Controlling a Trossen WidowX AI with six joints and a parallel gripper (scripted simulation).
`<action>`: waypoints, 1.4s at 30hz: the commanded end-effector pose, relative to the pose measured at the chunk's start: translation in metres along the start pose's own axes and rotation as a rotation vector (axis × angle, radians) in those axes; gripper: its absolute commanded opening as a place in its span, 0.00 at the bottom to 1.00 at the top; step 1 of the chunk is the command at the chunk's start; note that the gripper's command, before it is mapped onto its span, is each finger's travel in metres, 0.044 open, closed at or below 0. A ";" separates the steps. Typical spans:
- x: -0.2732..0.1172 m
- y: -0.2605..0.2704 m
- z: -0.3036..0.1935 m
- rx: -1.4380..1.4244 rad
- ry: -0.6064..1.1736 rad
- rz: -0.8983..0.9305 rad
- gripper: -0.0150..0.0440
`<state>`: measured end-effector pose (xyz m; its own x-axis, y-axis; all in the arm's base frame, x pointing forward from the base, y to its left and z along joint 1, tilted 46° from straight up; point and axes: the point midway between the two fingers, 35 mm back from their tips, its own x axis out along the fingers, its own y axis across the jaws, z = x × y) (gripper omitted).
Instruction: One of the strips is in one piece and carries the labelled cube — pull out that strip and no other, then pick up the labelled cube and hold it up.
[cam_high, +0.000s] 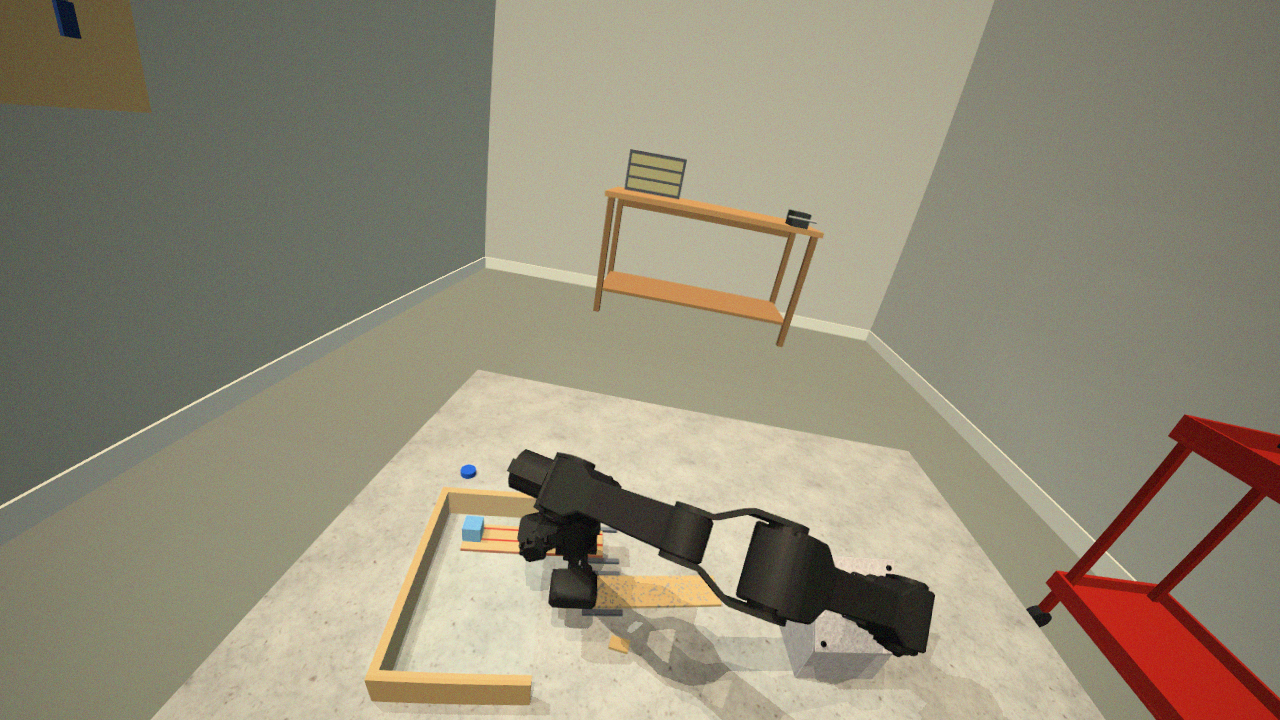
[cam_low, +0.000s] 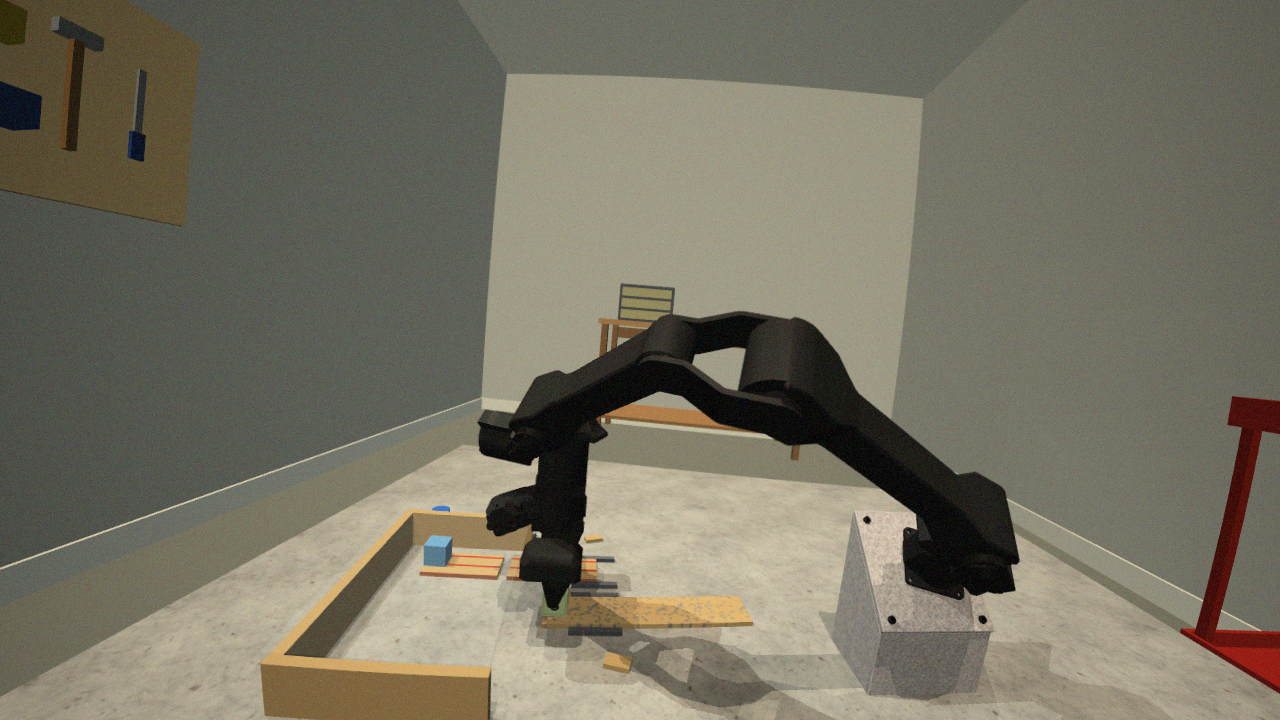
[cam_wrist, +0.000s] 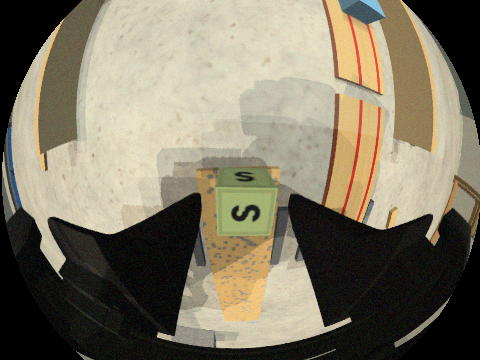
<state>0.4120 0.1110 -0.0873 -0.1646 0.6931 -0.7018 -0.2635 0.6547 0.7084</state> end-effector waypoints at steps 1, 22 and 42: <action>0.008 0.001 -0.002 0.008 0.003 0.005 0.68; 0.013 0.001 -0.001 0.000 0.003 0.002 0.33; -0.030 0.013 -0.060 0.010 0.006 0.004 0.25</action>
<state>0.3635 0.0841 -0.0646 -0.1680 0.6952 -0.6990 -0.2503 0.6557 0.7123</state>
